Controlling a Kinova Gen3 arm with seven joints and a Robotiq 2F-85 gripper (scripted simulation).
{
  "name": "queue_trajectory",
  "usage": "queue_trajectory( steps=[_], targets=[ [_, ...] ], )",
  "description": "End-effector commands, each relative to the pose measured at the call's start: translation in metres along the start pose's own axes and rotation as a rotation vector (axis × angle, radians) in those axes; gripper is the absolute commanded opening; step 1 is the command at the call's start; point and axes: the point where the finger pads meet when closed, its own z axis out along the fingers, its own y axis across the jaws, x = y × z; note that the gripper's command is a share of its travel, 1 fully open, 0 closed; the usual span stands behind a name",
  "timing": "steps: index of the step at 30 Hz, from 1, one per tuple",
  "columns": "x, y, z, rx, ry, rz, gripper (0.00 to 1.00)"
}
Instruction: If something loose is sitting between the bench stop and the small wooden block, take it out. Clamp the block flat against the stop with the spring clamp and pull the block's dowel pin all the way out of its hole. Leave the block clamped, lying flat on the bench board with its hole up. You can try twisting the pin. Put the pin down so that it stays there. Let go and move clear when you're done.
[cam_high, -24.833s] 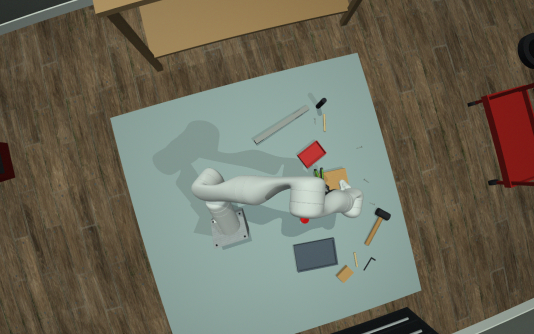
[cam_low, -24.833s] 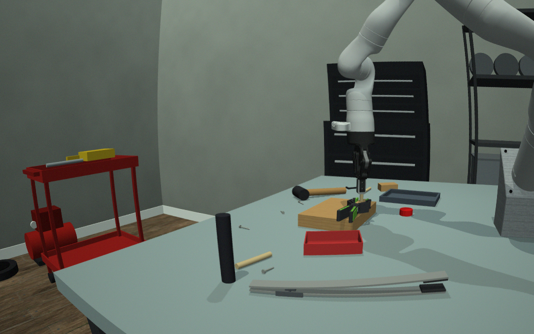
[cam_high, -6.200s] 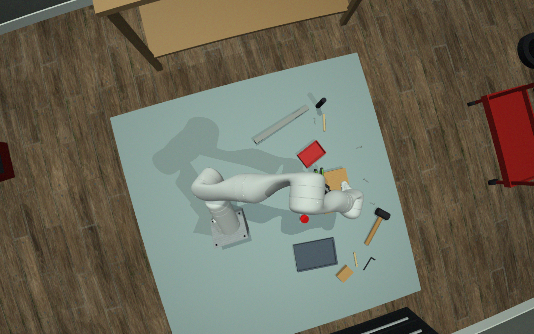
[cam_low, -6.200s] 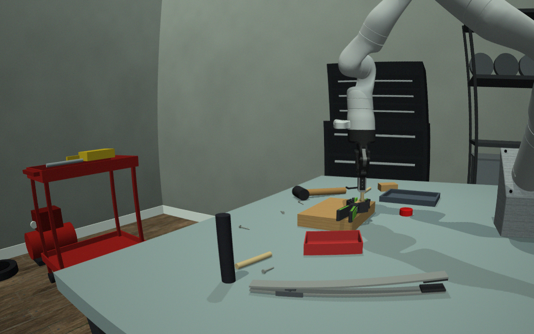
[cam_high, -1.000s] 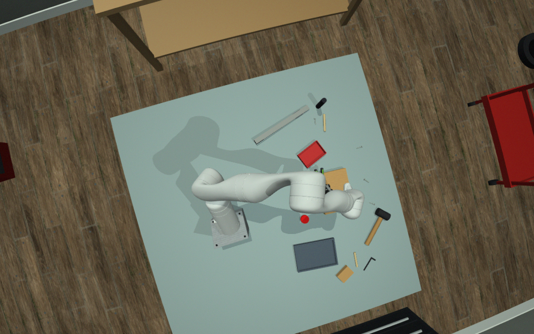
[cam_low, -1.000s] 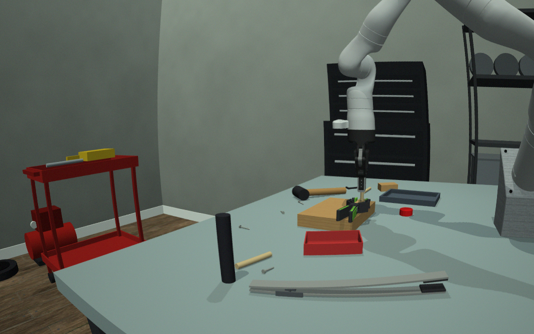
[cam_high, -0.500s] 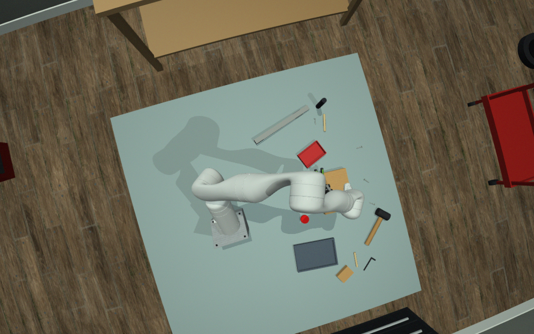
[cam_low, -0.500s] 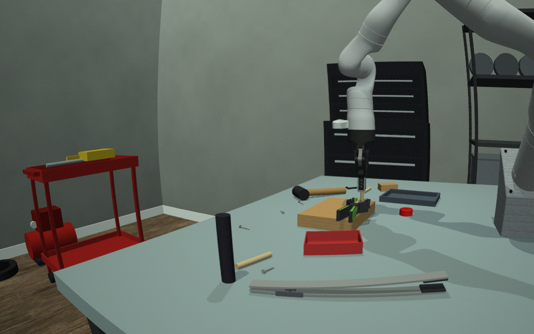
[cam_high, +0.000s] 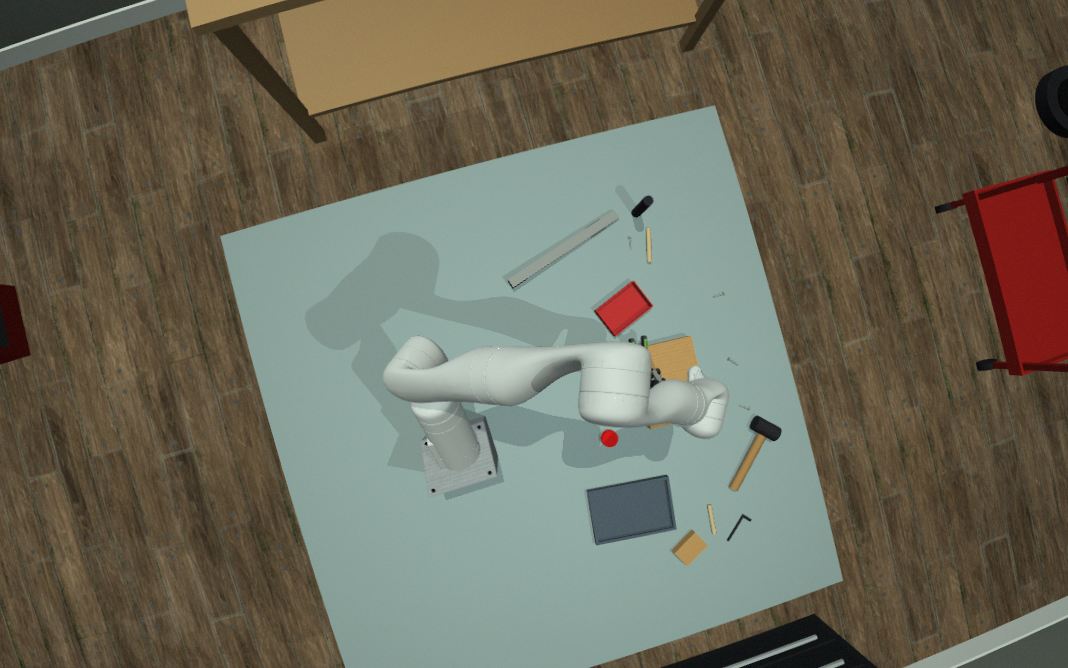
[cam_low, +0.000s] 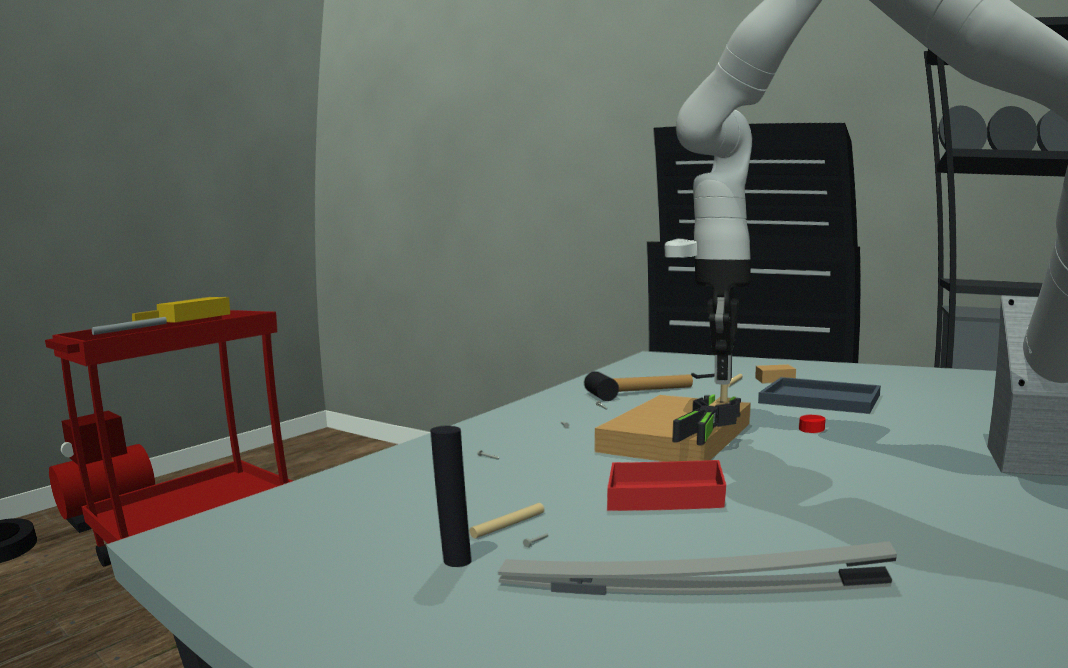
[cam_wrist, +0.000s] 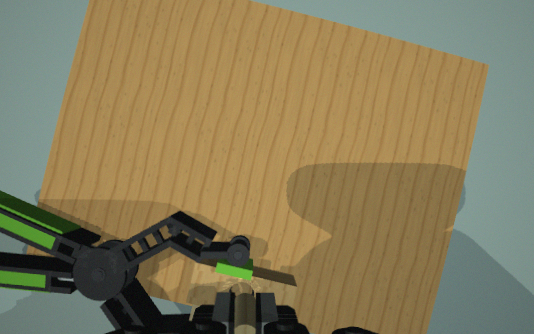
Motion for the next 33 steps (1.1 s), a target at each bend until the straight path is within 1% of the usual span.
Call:
queue_trajectory(
  steps=[1, 33],
  targets=[
    [0.0033, 0.0010, -0.0020, -0.005, 0.007, 0.010, 0.10],
    [0.0033, 0.0010, -0.0020, -0.005, 0.007, 0.019, 0.10]
  ],
)
